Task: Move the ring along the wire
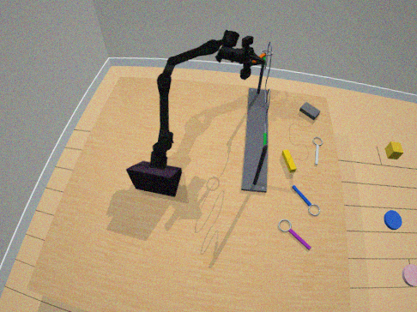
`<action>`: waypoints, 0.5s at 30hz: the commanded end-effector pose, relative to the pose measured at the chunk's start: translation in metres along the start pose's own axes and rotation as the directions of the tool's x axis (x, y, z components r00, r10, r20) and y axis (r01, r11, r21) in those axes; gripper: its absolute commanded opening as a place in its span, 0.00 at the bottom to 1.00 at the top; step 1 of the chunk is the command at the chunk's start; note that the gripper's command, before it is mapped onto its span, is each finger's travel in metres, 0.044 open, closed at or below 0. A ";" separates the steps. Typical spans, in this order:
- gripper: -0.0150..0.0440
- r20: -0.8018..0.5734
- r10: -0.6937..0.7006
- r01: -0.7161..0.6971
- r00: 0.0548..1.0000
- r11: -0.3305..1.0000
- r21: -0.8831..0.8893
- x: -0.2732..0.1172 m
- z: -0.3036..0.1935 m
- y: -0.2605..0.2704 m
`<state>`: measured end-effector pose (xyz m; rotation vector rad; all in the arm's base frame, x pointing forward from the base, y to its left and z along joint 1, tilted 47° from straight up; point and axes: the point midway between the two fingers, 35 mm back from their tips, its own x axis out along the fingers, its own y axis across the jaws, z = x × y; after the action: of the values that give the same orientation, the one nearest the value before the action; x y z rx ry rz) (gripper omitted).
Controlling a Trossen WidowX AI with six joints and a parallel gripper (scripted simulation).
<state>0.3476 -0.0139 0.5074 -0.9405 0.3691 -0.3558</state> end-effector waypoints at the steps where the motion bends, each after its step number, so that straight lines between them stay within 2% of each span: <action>1: 0.00 0.000 0.027 -0.027 1.000 0.999 0.042 0.002 0.001 0.004; 15: 0.00 0.002 0.101 -0.099 0.995 0.975 0.199 0.002 0.002 0.010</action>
<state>0.3482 -0.0102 0.5031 -0.7579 0.3738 -0.3134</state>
